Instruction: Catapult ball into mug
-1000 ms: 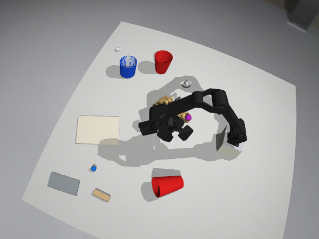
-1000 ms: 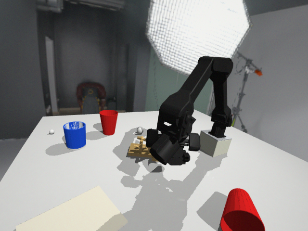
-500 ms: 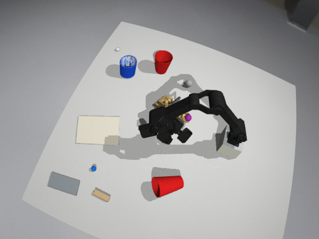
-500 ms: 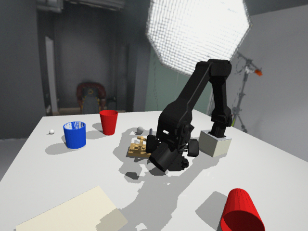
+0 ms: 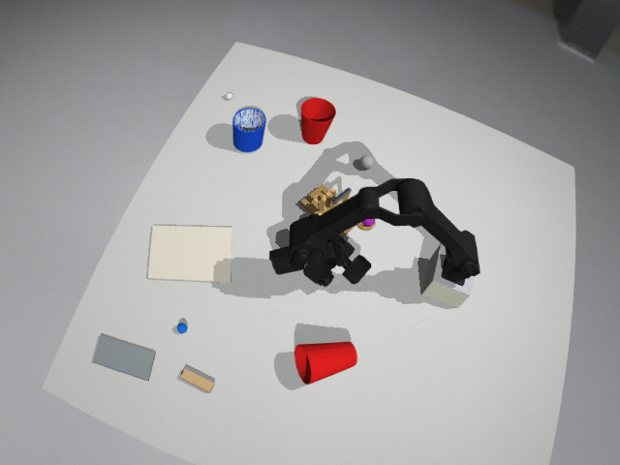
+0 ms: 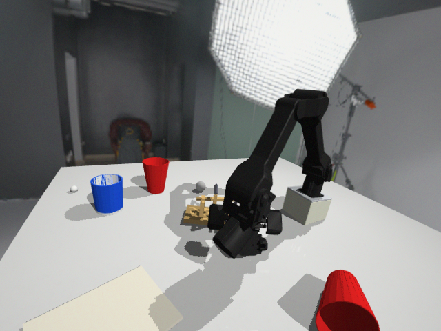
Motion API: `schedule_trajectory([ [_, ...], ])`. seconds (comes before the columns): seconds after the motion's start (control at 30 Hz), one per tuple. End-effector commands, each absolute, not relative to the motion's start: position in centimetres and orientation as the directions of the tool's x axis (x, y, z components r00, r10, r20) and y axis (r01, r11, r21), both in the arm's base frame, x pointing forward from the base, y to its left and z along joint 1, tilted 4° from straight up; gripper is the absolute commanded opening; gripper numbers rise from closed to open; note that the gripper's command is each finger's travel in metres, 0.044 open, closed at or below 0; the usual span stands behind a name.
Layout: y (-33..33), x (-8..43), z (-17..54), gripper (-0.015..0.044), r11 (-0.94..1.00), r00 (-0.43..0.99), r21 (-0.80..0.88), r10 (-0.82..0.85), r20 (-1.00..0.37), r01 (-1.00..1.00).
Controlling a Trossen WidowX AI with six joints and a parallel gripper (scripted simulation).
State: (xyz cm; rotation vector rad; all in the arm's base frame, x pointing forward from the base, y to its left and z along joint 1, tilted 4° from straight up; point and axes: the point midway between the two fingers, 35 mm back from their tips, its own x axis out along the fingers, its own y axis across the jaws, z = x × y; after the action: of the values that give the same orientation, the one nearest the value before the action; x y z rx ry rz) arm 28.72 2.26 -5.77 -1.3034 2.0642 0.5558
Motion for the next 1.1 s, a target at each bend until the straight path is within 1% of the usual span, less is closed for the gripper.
schedule_trajectory([
  [0.0, 2.1, 28.4, -6.5, 0.0, 0.419, -0.319, 0.028, -0.646, -0.693, -0.908],
  [0.07, 2.7, 28.9, -5.5, 0.0, 0.415, -0.312, 0.023, -0.644, -0.699, -0.91],
  [0.2, 5.7, 30.8, 1.0, 0.0, 0.394, -0.268, -0.002, -0.63, -0.728, -0.919],
  [0.3, 7.1, 31.1, 4.8, 0.0, 0.382, -0.246, -0.014, -0.622, -0.743, -0.924],
  [0.43, 7.5, 31.1, 5.7, 0.0, 0.38, -0.241, -0.016, -0.62, -0.747, -0.925],
  [0.47, 7.2, 31.3, 4.6, 0.0026, 0.373, -0.229, -0.026, -0.623, -0.748, -0.928],
  [0.57, 7.0, 31.9, 4.6, 0.0105, 0.4, -0.227, -0.044, -0.605, -0.763, -0.916],
  [0.97, 4.7, 36.6, 5.2, 0.042, 0.623, -0.168, -0.176, -0.453, -0.876, -0.762],
  [1.0, 4.4, 37.0, 5.3, 0.044, 0.639, -0.16, -0.184, -0.441, -0.883, -0.746],
  [1.07, 3.9, 37.8, 5.6, 0.044, 0.671, -0.142, -0.2, -0.419, -0.897, -0.714],
])
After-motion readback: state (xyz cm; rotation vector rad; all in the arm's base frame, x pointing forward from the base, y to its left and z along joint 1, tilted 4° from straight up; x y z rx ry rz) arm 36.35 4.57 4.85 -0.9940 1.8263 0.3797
